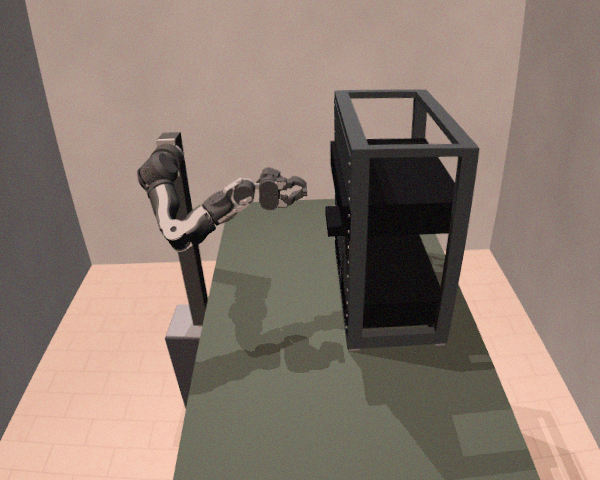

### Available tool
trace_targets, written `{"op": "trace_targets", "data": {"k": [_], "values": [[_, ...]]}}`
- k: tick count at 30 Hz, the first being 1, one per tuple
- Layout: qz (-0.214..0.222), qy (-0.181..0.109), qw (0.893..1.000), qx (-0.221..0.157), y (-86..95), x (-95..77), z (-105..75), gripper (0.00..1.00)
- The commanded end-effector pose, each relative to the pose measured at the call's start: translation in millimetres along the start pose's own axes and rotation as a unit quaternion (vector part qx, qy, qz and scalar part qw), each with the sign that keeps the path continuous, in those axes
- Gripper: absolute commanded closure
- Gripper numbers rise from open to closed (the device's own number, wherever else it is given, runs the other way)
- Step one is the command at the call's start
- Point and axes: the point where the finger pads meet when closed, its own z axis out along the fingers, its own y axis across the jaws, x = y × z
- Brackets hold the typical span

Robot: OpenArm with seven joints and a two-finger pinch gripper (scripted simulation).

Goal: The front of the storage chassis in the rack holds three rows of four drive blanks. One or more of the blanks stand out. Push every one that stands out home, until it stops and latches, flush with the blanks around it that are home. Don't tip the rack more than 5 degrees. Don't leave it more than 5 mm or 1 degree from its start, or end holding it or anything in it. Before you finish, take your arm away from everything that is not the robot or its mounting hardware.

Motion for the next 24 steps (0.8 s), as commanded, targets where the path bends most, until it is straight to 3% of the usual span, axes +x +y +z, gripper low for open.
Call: {"op": "trace_targets", "data": {"k": [1,6,14,20,24], "values": [[0.007,-0.009,1.0,-0.001,2.7,-3.5,-5.7,1.0],[0.007,-0.009,1.0,-0.001,3.0,-3.2,-22.6,1.0],[0.007,-0.009,1.0,0.0,2.8,-3.6,-25.6,1.0],[0.007,-0.009,1.0,0.0,23.3,-5.9,-27.3,1.0],[0.007,-0.01,1.0,0.001,24.6,-6.4,-27.1,1.0]]}}
